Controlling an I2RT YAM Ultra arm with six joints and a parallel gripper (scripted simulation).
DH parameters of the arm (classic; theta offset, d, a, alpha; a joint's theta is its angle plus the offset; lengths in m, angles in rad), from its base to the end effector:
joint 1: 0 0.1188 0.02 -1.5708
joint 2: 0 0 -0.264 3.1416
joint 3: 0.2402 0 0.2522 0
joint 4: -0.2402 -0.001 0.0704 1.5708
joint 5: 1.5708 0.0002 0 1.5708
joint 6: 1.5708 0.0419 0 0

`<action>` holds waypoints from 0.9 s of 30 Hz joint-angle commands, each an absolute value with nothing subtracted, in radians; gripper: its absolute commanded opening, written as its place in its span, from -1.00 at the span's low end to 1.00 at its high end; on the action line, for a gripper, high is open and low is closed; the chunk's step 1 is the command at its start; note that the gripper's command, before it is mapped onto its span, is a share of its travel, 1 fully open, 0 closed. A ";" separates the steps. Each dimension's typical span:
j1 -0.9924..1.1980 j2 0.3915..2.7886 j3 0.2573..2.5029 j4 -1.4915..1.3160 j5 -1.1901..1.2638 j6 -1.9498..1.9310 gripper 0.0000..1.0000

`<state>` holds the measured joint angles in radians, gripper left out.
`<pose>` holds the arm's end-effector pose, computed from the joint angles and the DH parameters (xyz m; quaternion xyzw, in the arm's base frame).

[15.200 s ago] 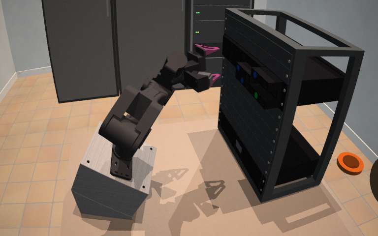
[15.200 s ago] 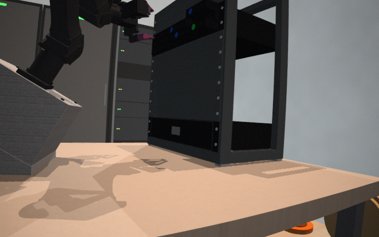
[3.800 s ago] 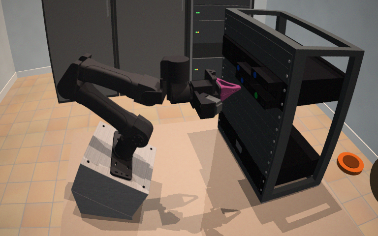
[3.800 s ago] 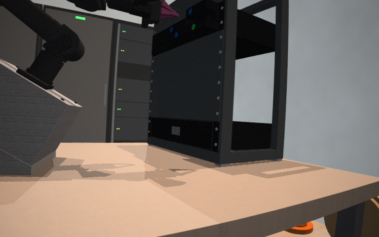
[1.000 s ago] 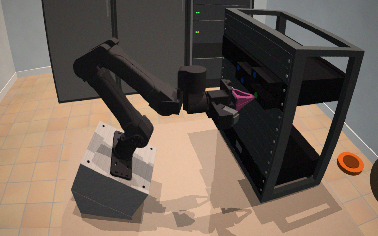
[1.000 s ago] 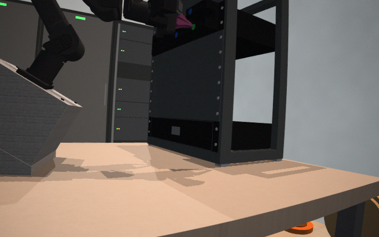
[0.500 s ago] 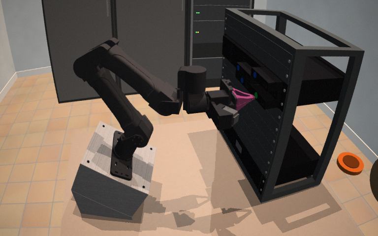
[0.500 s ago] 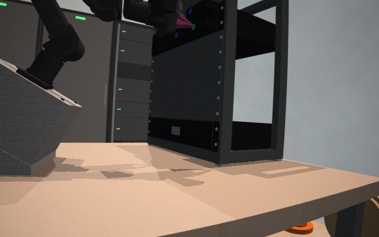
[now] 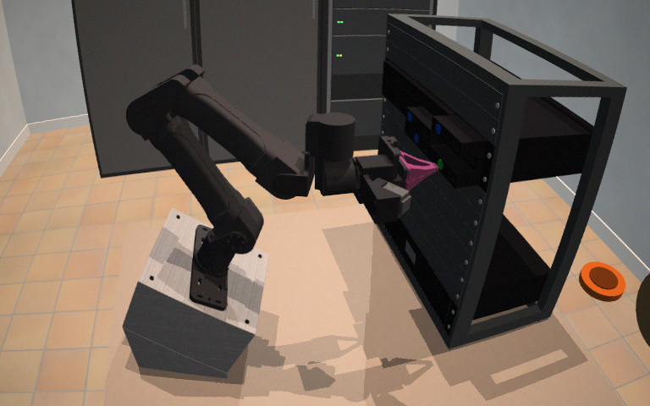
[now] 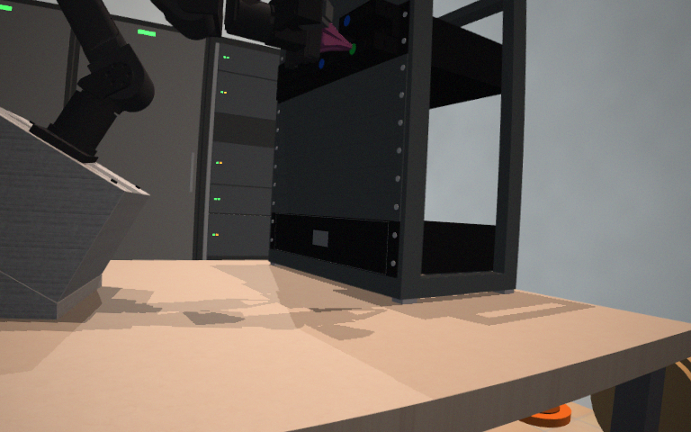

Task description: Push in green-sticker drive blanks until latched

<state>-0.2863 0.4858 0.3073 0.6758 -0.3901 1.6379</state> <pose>0.1336 -0.0217 0.3095 0.3163 0.4235 0.6047 0.5958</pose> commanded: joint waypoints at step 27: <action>-0.221 0.607 0.399 0.731 -0.334 1.595 -1.00</action>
